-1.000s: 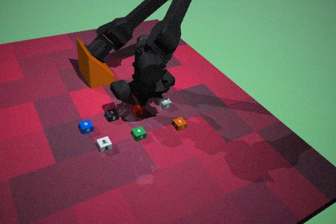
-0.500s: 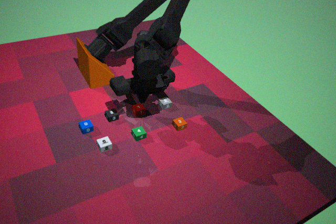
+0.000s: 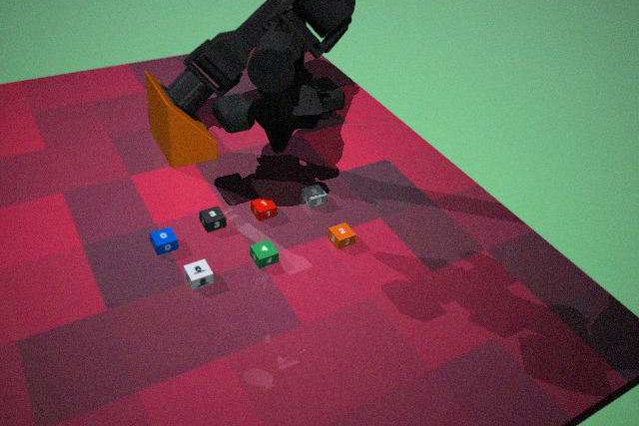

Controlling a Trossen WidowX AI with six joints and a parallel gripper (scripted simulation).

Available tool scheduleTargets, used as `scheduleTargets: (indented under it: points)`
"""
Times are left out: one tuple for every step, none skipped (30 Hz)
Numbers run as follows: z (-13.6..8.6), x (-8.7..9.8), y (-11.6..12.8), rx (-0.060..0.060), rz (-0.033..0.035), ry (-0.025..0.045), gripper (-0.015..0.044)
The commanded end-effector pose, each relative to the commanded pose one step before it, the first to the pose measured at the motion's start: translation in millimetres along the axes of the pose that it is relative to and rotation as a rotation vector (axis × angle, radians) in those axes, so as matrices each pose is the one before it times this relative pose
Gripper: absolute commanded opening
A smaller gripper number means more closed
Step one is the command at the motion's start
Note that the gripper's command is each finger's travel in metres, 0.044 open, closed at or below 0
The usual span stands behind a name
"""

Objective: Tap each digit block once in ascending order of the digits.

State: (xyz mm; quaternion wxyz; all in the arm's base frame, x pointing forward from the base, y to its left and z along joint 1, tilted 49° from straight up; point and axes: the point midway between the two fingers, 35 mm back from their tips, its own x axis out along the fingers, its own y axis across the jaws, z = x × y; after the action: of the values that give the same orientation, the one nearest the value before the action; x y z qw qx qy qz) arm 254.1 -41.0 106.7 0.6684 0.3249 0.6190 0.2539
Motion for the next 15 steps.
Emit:
scheduleTargets:
  points:
    - [31.27, -4.81, 14.86, -0.0098, -0.00725, -0.00307, 0.002]
    - [10.73, -0.66, 6.43, -0.0004, -0.0007, -0.00075, 0.002]
    - [10.46, -0.28, 6.89, -0.0005, -0.00003, -0.00068, 0.002]
    - [10.16, 0.09, 7.34, -0.0006, 0.00064, -0.00057, 0.002]
    - [9.84, 0.45, 7.76, -0.0008, 0.0013, -0.00043, 0.002]
    - [9.48, 0.81, 8.17, -0.0009, 0.00196, -0.00026, 0.002]
    - [9.1, 1.17, 8.56, -0.001, 0.0026, -0.00005, 0.002]
    - [7.22, 1.23, 7.35, -0.0009, 0.00263, 0.00014, 0.002]
    - [4.19, 0.85, 4.52, -0.0005, 0.00178, 0.00017, 0.002]
    - [1.37, 0.3, 1.53, -0.0002, 0.00063, 0.00007, 0.002]
    - [0.0, 0.0, 0.0, 0.0, 0.0, 0.0, 0.002]
    - [0.0, 0.0, 0.0, 0.0, 0.0, 0.0, 0.002]
    - [0.24, 2.23, -0.13, -0.0001, -0.00054, 0.00024, 0.002]
    - [0.63, 6.68, -0.35, -0.0003, -0.00149, 0.0007, 0.002]
    - [0.74, 11.15, -0.44, -0.0004, -0.00206, 0.00111, 0.002]
